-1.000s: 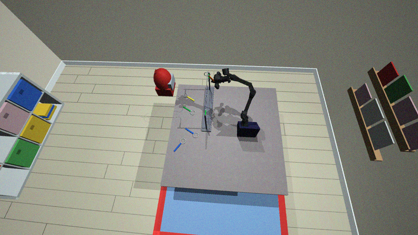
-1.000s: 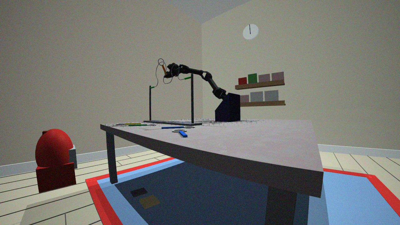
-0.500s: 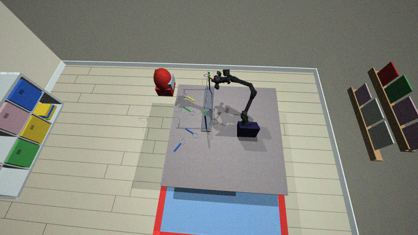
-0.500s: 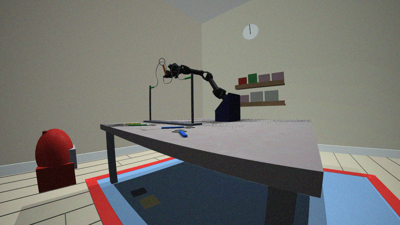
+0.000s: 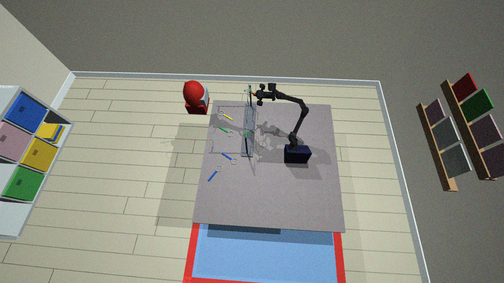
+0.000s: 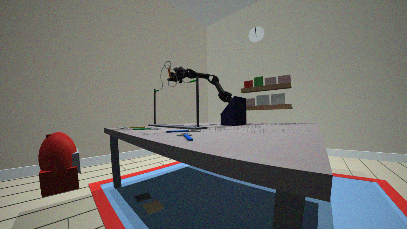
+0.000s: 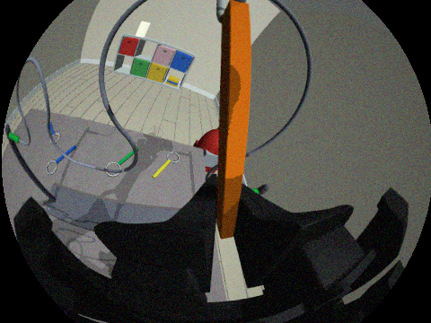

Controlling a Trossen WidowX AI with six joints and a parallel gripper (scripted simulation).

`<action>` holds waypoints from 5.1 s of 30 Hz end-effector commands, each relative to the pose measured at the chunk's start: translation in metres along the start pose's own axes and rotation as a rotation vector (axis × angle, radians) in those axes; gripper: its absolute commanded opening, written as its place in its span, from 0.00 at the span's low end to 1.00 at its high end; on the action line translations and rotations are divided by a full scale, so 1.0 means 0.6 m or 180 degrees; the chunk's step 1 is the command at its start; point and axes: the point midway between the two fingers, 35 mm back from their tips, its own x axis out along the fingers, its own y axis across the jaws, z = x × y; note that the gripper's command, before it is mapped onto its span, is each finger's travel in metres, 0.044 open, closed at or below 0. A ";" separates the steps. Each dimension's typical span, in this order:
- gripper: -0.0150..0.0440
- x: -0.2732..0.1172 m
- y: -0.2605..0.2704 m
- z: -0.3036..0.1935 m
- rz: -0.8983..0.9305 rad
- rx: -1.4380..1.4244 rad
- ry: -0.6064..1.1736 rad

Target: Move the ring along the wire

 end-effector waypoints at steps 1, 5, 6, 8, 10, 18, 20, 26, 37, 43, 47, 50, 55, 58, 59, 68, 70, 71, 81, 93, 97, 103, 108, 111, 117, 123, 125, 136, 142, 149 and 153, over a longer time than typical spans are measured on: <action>0.00 0.000 -0.002 -0.002 -0.0088 -0.0168 -0.0004; 0.00 0.001 -0.005 -0.002 -0.0166 -0.0306 -0.0023; 0.00 0.001 -0.005 -0.002 -0.0186 -0.0341 -0.0028; 0.00 0.001 -0.007 -0.001 -0.0225 -0.0410 -0.0037; 0.00 0.001 -0.008 -0.001 -0.0264 -0.0479 -0.0047; 0.00 0.001 -0.013 0.000 -0.0420 -0.0755 -0.0085; 0.00 0.001 -0.015 0.000 -0.0459 -0.0824 -0.0094; 0.00 0.001 -0.019 0.001 -0.0575 -0.1032 -0.0122; 0.00 0.000 -0.026 0.004 -0.0787 -0.1413 -0.0173; 0.00 0.000 -0.030 0.006 -0.0902 -0.1620 -0.0201; 0.00 -0.001 -0.032 0.007 -0.0979 -0.1759 -0.0219; 0.00 -0.001 -0.034 0.008 -0.1037 -0.1863 -0.0233; 0.00 -0.002 -0.037 0.010 -0.1133 -0.2036 -0.0255; 0.00 -0.003 -0.038 0.011 -0.1190 -0.2140 -0.0269; 0.00 -0.003 -0.039 0.012 -0.1210 -0.2175 -0.0273; 0.00 -0.005 -0.044 0.016 -0.1383 -0.2487 -0.0313; 0.00 -0.005 -0.045 0.017 -0.1421 -0.2557 -0.0322; 0.00 -0.005 -0.045 0.017 -0.1440 -0.2591 -0.0326; 0.00 -0.008 -0.049 0.022 -0.1633 -0.2938 -0.0369; 0.00 -0.011 -0.054 0.029 -0.1864 -0.3355 -0.0420; 0.00 -0.012 -0.055 0.031 -0.1942 -0.3494 -0.0437; 0.00 -0.014 -0.056 0.035 -0.2058 -0.3702 -0.0462; 0.00 -0.016 -0.057 0.038 -0.2155 -0.3875 -0.0483; 0.00 -0.017 -0.058 0.040 -0.2213 -0.3979 -0.0495; 0.00 -0.019 -0.059 0.043 -0.2330 -0.4186 -0.0520; 0.00 -0.021 -0.059 0.047 -0.2445 -0.4391 -0.0544; 0.00 -0.021 -0.060 0.048 -0.2483 -0.4457 -0.0552; 0.00 -0.024 -0.060 0.052 -0.2669 -0.4785 -0.0590; 0.00 -0.023 -0.061 0.051 -0.2739 -0.4905 -0.0603; 0.00 -0.018 -0.063 0.043 -0.2759 -0.4933 -0.0604; 0.00 -0.014 -0.066 0.035 -0.2735 -0.4887 -0.0596</action>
